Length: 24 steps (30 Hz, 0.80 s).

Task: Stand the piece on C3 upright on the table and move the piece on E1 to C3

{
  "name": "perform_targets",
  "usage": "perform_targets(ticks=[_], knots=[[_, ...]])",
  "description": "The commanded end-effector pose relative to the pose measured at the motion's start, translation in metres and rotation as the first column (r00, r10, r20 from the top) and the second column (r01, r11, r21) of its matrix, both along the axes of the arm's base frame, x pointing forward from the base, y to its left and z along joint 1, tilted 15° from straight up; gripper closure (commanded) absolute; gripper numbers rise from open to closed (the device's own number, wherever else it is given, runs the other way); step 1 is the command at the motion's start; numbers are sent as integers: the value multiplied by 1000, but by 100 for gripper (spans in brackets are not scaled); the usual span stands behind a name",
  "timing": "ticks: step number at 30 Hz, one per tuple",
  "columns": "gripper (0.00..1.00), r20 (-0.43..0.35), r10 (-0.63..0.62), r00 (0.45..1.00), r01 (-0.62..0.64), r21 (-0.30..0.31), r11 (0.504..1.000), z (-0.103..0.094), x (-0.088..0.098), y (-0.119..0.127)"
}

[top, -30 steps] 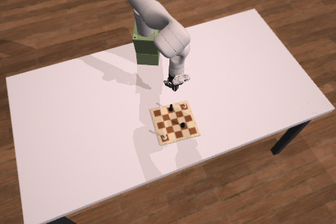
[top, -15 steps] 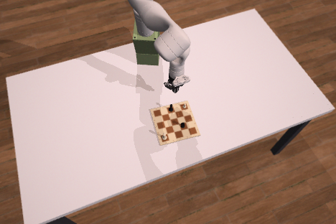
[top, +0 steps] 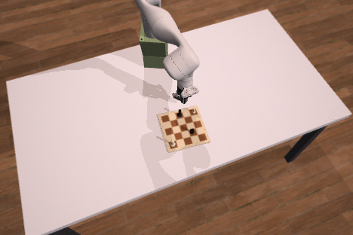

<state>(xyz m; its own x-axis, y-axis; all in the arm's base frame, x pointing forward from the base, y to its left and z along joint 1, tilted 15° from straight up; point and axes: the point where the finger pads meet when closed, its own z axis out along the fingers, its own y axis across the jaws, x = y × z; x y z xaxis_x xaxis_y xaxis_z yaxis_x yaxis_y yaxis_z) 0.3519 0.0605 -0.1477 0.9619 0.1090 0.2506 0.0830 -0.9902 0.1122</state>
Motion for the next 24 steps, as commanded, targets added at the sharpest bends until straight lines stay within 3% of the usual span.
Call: perform_targets(ticks=[1,8,24], knots=[[100,-15,-6,1000,6,-2,1000,-15,-4,-2],[100,-15,-6,1000,6,-2,1000,-29,0,-4],[100,-15,-6,1000,6,-2,1000,-29,0,-4]])
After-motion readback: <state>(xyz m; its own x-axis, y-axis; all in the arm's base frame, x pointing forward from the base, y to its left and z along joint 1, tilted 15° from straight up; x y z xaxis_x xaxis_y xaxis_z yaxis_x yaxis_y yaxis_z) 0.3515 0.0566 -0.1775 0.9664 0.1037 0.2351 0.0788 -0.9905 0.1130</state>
